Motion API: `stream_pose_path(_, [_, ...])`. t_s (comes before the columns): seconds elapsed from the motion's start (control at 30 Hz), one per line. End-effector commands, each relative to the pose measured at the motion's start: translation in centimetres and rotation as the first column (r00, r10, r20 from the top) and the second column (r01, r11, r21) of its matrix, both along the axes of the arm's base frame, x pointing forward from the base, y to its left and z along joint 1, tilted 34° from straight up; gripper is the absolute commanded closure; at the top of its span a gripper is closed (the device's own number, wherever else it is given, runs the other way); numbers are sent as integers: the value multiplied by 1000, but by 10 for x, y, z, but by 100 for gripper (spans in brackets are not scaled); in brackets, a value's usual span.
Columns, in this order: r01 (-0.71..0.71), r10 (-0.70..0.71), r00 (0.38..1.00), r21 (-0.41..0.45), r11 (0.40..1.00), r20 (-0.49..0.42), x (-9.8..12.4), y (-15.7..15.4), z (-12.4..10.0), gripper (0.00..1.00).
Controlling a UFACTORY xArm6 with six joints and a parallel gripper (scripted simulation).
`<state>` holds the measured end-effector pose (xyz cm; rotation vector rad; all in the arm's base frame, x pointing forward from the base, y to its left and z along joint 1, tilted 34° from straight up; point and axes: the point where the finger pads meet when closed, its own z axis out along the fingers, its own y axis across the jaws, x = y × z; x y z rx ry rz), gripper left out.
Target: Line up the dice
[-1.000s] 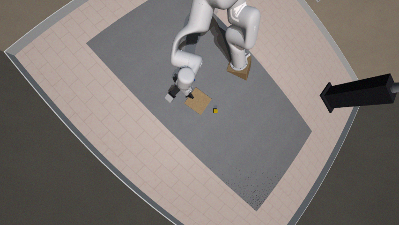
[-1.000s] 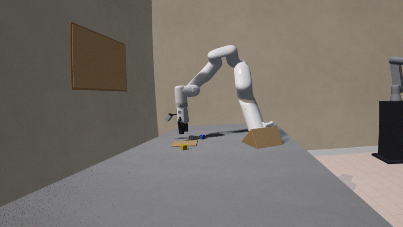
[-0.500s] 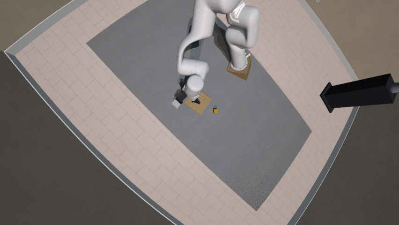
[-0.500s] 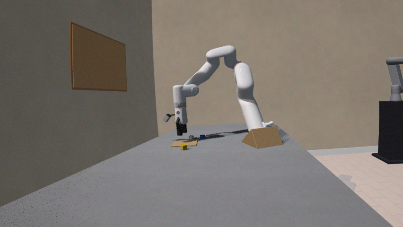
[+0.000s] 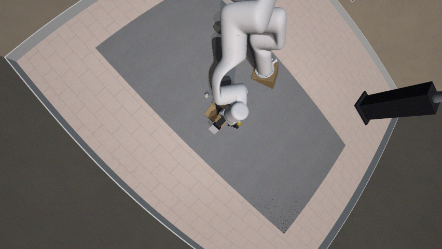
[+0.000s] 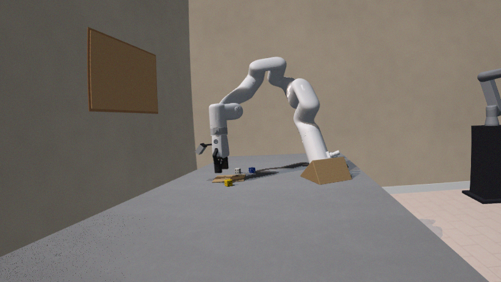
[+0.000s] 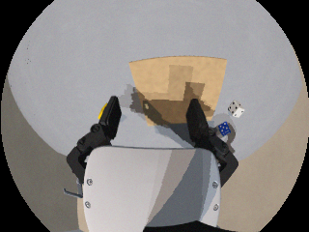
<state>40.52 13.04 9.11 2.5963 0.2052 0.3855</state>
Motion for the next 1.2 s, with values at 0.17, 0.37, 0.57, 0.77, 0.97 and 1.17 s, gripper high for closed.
stream_pose_path(0.17, [0,0,1000,-2,1000,3,-10,57,-35,0])
stream_pose_path(0.37, [0,0,1000,-2,1000,3,-13,72,-44,0])
stream_pose_path(0.57, [0,0,1000,-2,1000,3,-14,76,-47,0])
stream_pose_path(0.77, [0,0,1000,-2,1000,3,-14,76,-47,0])
stream_pose_path(0.97, [0,0,1000,-2,1000,3,-14,76,-47,0])
stream_pose_path(1.17, [0,0,1000,-2,1000,3,-14,76,-47,0])
